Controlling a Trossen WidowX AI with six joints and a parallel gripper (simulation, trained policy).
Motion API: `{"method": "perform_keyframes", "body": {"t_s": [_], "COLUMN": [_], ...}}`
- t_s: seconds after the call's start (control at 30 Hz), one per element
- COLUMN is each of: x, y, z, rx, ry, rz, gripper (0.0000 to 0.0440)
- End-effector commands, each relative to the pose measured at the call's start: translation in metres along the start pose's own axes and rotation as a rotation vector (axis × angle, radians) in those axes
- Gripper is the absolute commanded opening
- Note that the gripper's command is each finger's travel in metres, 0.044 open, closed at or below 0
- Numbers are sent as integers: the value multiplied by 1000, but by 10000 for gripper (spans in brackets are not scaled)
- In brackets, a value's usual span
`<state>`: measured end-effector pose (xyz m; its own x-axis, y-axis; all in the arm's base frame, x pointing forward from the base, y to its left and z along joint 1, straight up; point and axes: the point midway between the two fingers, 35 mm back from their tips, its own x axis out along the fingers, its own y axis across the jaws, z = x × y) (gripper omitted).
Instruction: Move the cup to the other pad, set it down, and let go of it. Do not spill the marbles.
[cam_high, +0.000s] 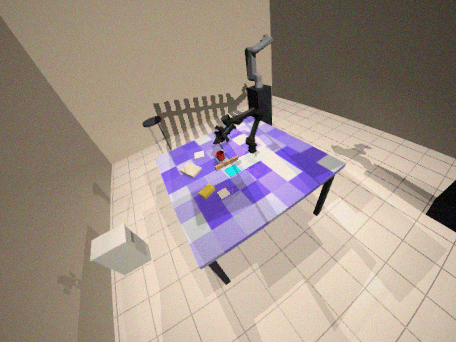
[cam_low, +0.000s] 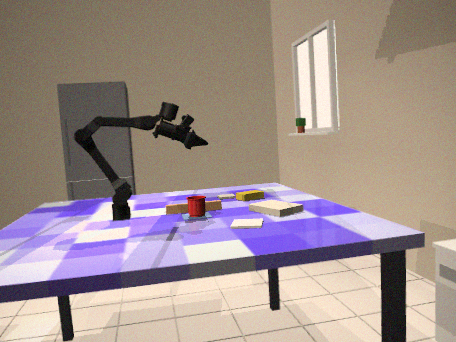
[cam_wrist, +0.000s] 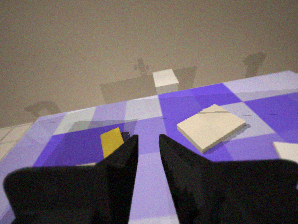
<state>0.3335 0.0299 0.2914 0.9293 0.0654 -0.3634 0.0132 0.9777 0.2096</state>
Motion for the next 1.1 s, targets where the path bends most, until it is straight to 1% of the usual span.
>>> {"method": "perform_keyframes", "body": {"t_s": [0.0, 0.5, 1.07], "x": [6, 17, 20], "y": [0, 2, -8], "z": [-7, -31, -58], "rx": [21, 61, 40], "ry": [64, 313, 588], "rz": [-14, -76, -170], "gripper": [86, 90, 109]}}
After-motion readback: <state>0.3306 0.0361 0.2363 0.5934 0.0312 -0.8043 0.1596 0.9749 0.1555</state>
